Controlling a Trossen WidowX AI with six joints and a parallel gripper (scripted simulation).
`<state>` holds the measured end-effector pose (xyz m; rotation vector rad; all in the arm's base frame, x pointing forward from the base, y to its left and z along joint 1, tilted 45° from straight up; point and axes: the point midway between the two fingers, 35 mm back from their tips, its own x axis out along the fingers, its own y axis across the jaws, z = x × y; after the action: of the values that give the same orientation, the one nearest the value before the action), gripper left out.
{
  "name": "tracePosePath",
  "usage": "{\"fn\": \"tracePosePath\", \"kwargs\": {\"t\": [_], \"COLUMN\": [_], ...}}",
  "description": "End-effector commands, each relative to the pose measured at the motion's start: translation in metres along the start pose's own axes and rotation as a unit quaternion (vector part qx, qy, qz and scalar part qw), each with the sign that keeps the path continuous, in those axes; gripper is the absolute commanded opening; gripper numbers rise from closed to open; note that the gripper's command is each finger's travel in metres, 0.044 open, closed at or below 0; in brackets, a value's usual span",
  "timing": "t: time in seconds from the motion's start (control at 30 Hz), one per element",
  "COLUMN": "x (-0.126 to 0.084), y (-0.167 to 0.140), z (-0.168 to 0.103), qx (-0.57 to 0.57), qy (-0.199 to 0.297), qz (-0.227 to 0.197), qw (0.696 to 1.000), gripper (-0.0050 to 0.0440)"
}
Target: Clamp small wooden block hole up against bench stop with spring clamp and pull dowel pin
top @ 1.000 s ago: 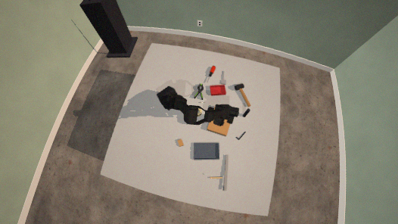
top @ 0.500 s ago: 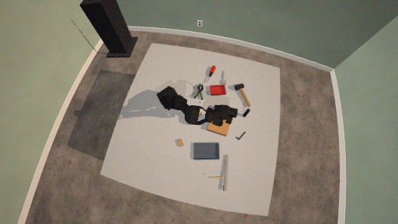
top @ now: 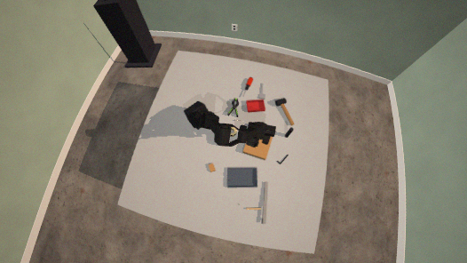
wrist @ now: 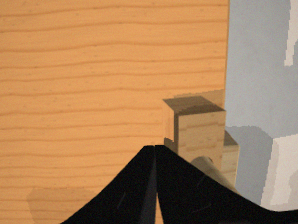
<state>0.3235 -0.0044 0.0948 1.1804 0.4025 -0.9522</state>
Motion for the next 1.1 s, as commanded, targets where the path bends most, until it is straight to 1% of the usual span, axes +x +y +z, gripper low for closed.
{"fn": "tracePosePath", "kwargs": {"t": [0.0, 0.47, 0.63, 0.7, 1.07], "x": [0.001, -0.003, -0.018, -0.018, -0.054], "y": [0.013, 0.013, 0.013, 0.013, 0.013], "z": [0.0, 0.0, -0.002, -0.002, -0.003], "qx": [0.0, 0.003, 0.003, 0.003, 0.001], "qy": [-0.001, 0.0, 0.0, 0.0, -0.001], "qz": [-0.002, 0.003, 0.001, 0.001, -0.002], "qw": [1.0, 1.0, 1.0, 1.0, 1.0], "gripper": [0.0, 0.0, 0.0, 0.0, 0.0]}}
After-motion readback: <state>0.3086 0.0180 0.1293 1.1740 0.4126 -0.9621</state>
